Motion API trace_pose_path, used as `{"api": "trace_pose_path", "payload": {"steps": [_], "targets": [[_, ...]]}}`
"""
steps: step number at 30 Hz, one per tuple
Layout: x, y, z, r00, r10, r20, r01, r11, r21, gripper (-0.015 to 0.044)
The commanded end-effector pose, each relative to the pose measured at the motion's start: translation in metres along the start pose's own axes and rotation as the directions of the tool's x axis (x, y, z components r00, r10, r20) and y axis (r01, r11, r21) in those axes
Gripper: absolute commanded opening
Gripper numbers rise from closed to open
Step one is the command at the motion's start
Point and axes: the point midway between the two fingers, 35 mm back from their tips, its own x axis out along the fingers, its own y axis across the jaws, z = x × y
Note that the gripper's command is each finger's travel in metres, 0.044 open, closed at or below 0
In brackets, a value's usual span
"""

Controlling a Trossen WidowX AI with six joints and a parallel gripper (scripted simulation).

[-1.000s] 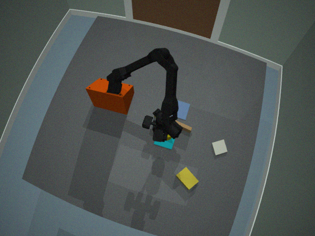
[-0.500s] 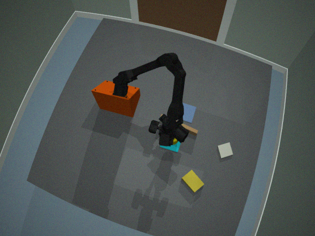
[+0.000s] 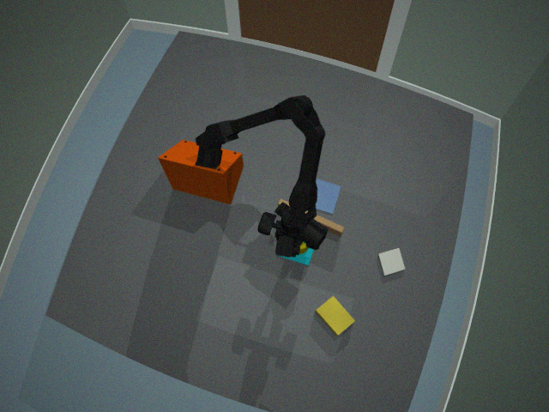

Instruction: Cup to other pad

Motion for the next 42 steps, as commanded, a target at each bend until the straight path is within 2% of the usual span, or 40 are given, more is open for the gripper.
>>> {"api": "trace_pose_path", "payload": {"steps": [1,15,21,42], "targets": [[0.006,-0.004,0.0,1.0,-0.006,-0.007,0.006,1.0,0.01,0.0],[0.003,-0.001,0.0,1.0,-0.003,-0.001,0.003,1.0,0.001,0.0],[0.003,-0.001,0.0,1.0,-0.003,-0.001,0.003,1.0,0.001,0.0147],[-0.02,-0.001,0.001,1.0,-0.004,-0.001,0.004,1.0,0.005,0.0147]]}}
